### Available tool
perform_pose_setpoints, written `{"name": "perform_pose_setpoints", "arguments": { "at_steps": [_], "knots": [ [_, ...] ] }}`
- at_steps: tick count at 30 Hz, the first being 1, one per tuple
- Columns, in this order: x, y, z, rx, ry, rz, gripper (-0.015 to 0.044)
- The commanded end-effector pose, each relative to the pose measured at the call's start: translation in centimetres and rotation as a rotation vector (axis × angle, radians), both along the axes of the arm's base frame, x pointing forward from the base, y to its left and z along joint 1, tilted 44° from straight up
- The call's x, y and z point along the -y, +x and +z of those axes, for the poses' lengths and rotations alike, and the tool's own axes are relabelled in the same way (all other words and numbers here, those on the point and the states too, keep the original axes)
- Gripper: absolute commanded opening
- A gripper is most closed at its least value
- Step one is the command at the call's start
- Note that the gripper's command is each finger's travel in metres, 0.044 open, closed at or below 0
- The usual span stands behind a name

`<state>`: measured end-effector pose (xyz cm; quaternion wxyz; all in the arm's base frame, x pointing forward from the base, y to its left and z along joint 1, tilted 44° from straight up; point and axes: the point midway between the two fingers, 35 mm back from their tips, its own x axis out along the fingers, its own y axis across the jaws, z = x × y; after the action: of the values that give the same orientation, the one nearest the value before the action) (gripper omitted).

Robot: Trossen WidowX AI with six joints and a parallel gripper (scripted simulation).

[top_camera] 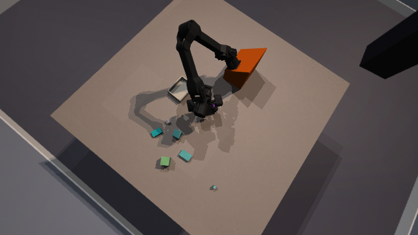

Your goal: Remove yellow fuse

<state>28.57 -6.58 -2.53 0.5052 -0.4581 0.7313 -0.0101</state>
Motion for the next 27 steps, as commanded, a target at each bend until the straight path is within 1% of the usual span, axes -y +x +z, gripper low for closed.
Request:
{"name": "perform_pose_setpoints", "arguments": {
  "at_steps": [1,27],
  "knots": [
    [-0.17,0.05,0.18,0.004,0.001,-0.003,0.0],
    [-1.05,0.14,1.11,0.002,0.001,-0.002,0.0]
  ]
}}
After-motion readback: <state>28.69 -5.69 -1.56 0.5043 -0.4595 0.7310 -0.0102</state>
